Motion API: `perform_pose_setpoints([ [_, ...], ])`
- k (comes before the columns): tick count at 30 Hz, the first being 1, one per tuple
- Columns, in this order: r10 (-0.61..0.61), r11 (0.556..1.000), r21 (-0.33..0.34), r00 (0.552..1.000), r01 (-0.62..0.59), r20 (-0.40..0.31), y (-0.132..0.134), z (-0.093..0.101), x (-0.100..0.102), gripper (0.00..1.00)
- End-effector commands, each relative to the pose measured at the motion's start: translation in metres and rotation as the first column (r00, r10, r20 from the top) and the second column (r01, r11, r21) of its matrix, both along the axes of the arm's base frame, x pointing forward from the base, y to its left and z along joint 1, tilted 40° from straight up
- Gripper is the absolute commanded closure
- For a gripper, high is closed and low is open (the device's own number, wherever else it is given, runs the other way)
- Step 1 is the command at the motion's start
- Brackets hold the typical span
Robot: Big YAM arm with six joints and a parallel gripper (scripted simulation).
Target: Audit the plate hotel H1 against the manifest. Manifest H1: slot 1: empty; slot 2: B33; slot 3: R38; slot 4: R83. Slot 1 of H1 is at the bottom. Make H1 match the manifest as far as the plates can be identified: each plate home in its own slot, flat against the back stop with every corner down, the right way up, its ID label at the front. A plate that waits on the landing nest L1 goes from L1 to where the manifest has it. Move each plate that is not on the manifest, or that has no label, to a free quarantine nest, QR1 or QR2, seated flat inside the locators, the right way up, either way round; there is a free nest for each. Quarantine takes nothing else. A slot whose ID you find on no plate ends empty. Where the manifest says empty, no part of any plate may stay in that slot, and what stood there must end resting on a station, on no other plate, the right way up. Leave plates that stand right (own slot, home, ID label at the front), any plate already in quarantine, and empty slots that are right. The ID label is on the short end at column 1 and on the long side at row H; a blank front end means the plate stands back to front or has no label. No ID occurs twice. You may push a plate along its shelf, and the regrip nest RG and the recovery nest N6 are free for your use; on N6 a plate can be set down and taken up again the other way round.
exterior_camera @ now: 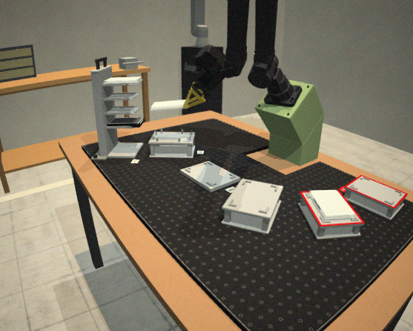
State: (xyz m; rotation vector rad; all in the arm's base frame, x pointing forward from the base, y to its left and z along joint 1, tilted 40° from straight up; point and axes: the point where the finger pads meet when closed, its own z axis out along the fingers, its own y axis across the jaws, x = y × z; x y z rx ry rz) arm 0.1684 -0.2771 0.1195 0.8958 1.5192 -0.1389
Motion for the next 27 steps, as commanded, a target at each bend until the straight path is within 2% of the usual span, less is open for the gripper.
perform_pose_setpoints([
  [1,-0.015,0.999,-0.049,1.0,0.015,-0.002,-0.0136,0.0165,-0.0044,0.14],
  [3,-0.007,1.0,-0.03,1.0,0.007,0.002,-0.0072,0.0109,-0.0025,0.14],
  [27,-0.007,1.0,-0.029,1.0,0.007,0.002,-0.0072,0.01,-0.0019,0.14],
])
